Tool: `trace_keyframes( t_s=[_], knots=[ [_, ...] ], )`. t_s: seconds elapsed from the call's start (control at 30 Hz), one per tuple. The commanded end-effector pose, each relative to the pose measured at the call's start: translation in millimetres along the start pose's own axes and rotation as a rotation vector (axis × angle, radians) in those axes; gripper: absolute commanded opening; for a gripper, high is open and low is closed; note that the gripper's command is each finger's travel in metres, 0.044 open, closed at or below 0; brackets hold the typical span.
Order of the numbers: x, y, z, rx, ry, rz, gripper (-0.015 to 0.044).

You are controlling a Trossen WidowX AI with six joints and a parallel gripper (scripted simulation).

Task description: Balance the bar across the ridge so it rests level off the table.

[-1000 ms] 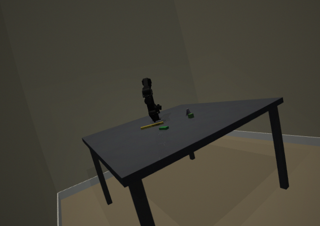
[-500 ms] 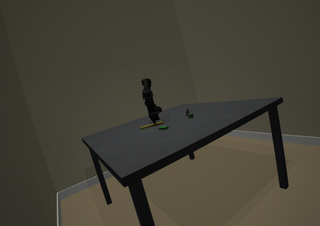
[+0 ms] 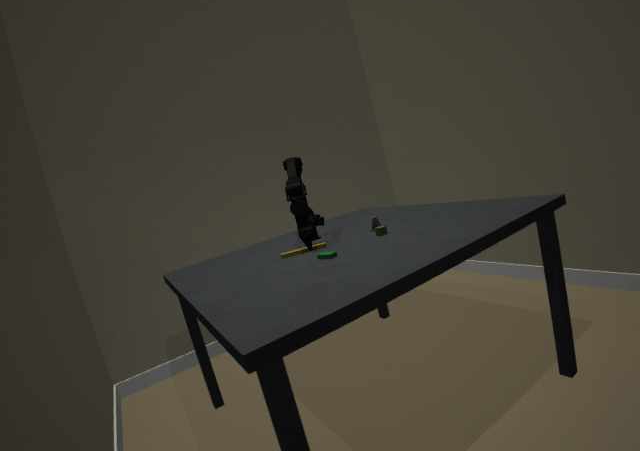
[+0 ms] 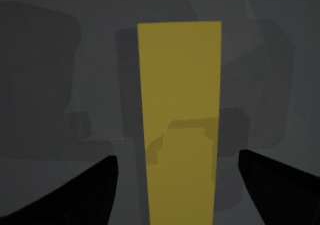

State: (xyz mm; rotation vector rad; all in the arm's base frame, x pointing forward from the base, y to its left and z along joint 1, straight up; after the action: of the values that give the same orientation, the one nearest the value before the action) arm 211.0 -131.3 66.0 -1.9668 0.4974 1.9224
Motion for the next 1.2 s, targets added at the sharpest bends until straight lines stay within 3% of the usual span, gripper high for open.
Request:
trace_keyframes(
  t_s=[0.0,0.2,0.47,0.6,1.17],
  knots=[
    [0.3,0.4,-0.2,-0.004,0.001,0.003,0.0315],
    [0.0,0.0,0.0,0.0,0.0,0.0,0.0158],
    [0.0,0.0,0.0,0.0,0.0,0.0,0.0104],
    [-6.0,0.1,-1.3,0.0,0.0,0.0,0.0],
    [-48.7,0.4,-6.2,-0.002,0.001,0.001,0.0]
  ],
)
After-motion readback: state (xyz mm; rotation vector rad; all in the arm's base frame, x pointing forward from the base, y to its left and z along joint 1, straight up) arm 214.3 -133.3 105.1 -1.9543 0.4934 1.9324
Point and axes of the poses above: the point midway between the two fingers, 35 mm back from their tips, its own x axis out along the fingers, its own z axis across the jaws, y = z × x, the point moved 2 cm from there along -x, back along the fingers, and after that the axes turned 2 degrees about x, right-handed, at the moved point
